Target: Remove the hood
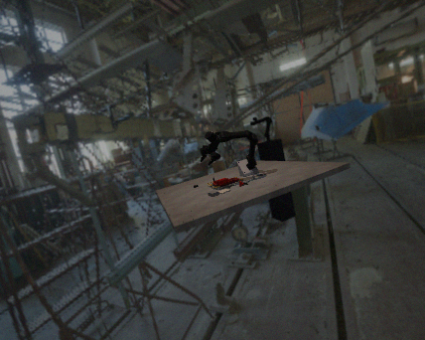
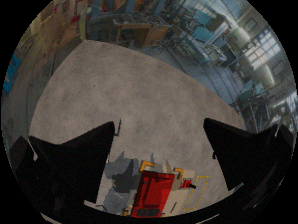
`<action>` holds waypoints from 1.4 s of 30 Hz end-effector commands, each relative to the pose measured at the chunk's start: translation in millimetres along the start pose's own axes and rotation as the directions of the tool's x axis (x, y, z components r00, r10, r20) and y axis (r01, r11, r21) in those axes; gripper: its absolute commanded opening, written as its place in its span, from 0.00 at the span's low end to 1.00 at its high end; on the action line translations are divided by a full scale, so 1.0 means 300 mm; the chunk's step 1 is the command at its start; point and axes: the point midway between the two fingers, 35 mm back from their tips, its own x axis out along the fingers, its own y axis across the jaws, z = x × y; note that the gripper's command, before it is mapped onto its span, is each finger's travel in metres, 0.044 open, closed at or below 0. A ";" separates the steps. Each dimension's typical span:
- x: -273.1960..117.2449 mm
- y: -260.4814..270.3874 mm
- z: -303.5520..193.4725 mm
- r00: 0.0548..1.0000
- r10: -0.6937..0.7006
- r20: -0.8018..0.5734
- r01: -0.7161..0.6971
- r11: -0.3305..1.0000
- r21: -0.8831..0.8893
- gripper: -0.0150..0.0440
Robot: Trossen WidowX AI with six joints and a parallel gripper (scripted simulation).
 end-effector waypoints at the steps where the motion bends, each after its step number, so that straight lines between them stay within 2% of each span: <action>1: 0.042 -0.063 -0.136 0.990 0.011 -0.142 -0.003 0.998 0.057 1.00; 7: 0.071 -0.126 -0.362 0.928 0.079 -0.364 -0.018 0.986 0.168 1.00; 15: 0.033 -0.128 -0.655 0.751 0.290 -0.593 -0.050 0.921 0.387 1.00; 42: 0.064 -0.112 -0.703 0.734 0.310 -0.604 -0.051 0.912 0.406 1.00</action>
